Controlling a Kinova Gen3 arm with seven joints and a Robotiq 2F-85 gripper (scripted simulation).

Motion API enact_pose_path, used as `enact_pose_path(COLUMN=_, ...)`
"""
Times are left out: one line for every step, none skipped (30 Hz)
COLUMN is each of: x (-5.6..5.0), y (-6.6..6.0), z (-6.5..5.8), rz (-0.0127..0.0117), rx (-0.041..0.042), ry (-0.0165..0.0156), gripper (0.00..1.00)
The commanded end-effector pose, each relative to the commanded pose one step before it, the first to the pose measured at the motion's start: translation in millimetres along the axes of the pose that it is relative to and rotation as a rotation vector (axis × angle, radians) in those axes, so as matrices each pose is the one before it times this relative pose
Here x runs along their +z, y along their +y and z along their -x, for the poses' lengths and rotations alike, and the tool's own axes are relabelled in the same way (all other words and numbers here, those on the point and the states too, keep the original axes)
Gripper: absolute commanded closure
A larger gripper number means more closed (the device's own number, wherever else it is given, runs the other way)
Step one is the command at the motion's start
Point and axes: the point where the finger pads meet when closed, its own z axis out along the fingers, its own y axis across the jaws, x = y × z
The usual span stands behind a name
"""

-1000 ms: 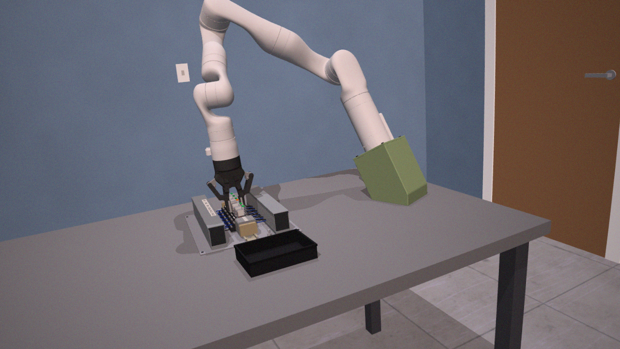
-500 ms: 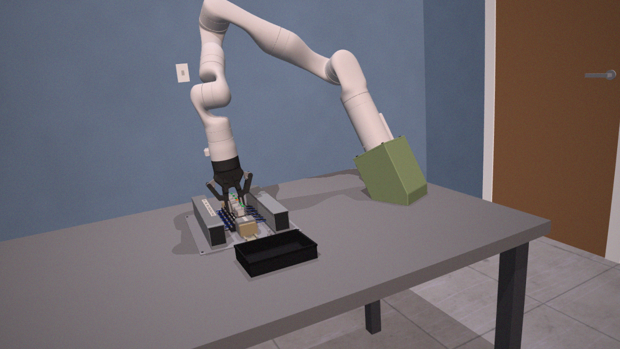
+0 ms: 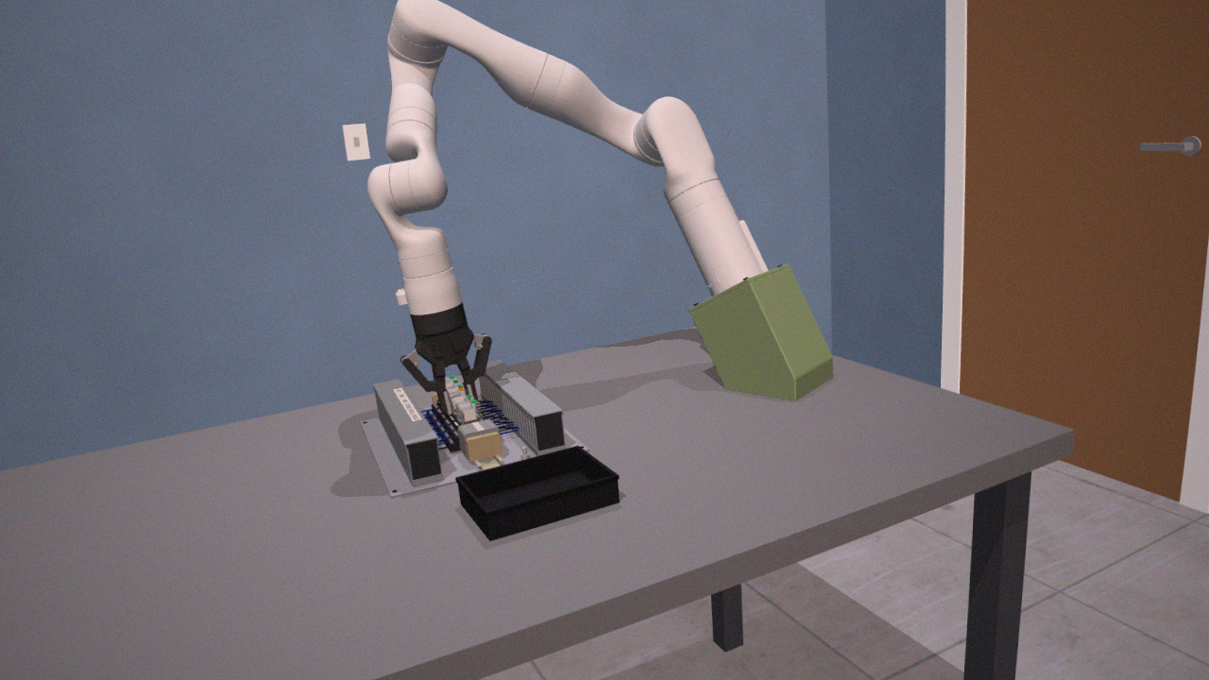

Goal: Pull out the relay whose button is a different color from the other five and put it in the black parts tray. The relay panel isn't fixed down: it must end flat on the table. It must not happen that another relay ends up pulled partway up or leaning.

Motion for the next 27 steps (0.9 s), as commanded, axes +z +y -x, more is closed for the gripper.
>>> enact_pose_path(x=0.29, y=-1.2, z=0.57, rz=0.00649, rx=-0.00366, ry=-0.00124, gripper=1.0)
enact_pose_path(x=0.0, y=0.0, z=0.0, rz=0.0, rx=0.0, ry=0.0, gripper=1.0)
enact_pose_path(x=0.0, y=0.0, z=0.0, rz=0.0, rx=0.0, ry=0.0, gripper=1.0)
enact_pose_path(x=-0.01, y=-0.03, z=0.0, rz=0.00096, rx=-0.00001, ry=-0.00002, gripper=1.0)
enact_pose_path(x=-0.01, y=-0.02, z=0.0, rz=0.0007, rx=-0.00001, ry=-0.00002, gripper=1.0)
enact_pose_path(x=0.0, y=-0.01, z=0.0, rz=0.00042, rx=-0.00001, ry=-0.00001, gripper=1.0)
enact_pose_path(x=0.0, y=0.0, z=0.0, rz=0.00018, rx=0.0, ry=0.0, gripper=1.0)
enact_pose_path(x=0.0, y=0.0, z=0.0, rz=0.00003, rx=0.0, ry=0.0, gripper=1.0)
enact_pose_path(x=-0.01, y=0.0, z=0.0, rz=-0.0001, rx=0.0, ry=0.00001, gripper=1.0)
enact_pose_path(x=-0.06, y=0.01, z=-0.01, rz=-0.0006, rx=0.0, ry=0.00004, gripper=1.0)
enact_pose_path(x=-0.14, y=0.03, z=-0.01, rz=-0.00139, rx=0.0, ry=0.00008, gripper=1.0)
enact_pose_path(x=-0.24, y=0.05, z=-0.02, rz=-0.00229, rx=0.0, ry=0.00012, gripper=1.0)
enact_pose_path(x=-0.33, y=0.07, z=-0.02, rz=-0.00314, rx=-0.00001, ry=0.00014, gripper=1.0)
enact_pose_path(x=-0.41, y=0.1, z=-0.02, rz=-0.00381, rx=-0.00002, ry=0.00013, gripper=1.0)
enact_pose_path(x=-0.47, y=0.12, z=-0.01, rz=-0.00422, rx=-0.00003, ry=0.00008, gripper=1.0)
enact_pose_path(x=-0.49, y=0.14, z=0.0, rz=-0.00434, rx=-0.00004, ry=0.00002, gripper=1.0)
enact_pose_path(x=-0.48, y=0.14, z=0.01, rz=-0.00415, rx=-0.00005, ry=-0.00004, gripper=1.0)
enact_pose_path(x=-0.43, y=0.14, z=0.02, rz=-0.00368, rx=-0.00005, ry=-0.00008, gripper=1.0)
enact_pose_path(x=0.0, y=0.0, z=0.0, rz=0.0, rx=0.0, ry=0.0, gripper=1.0)
enact_pose_path(x=0.0, y=0.0, z=0.0, rz=0.0, rx=0.0, ry=0.0, gripper=1.0)
enact_pose_path(x=-0.36, y=0.12, z=0.02, rz=-0.00299, rx=-0.00005, ry=-0.0001, gripper=1.0)
enact_pose_path(x=-0.26, y=0.09, z=0.02, rz=-0.00216, rx=-0.00004, ry=-0.00009, gripper=1.0)
enact_pose_path(x=-0.16, y=0.06, z=0.01, rz=-0.0013, rx=-0.00003, ry=-0.00007, gripper=1.0)
enact_pose_path(x=-0.07, y=0.02, z=0.01, rz=-0.00056, rx=-0.00001, ry=-0.00003, gripper=1.0)
enact_pose_path(x=-0.01, y=0.0, z=0.0, rz=-0.00009, rx=0.0, ry=0.0, gripper=1.0)
enact_pose_path(x=0.0, y=0.0, z=0.0, rz=-0.00007, rx=0.0, ry=0.0, gripper=1.0)
enact_pose_path(x=0.03, y=0.0, z=0.0, rz=-0.00042, rx=0.00003, ry=0.00003, gripper=1.0)
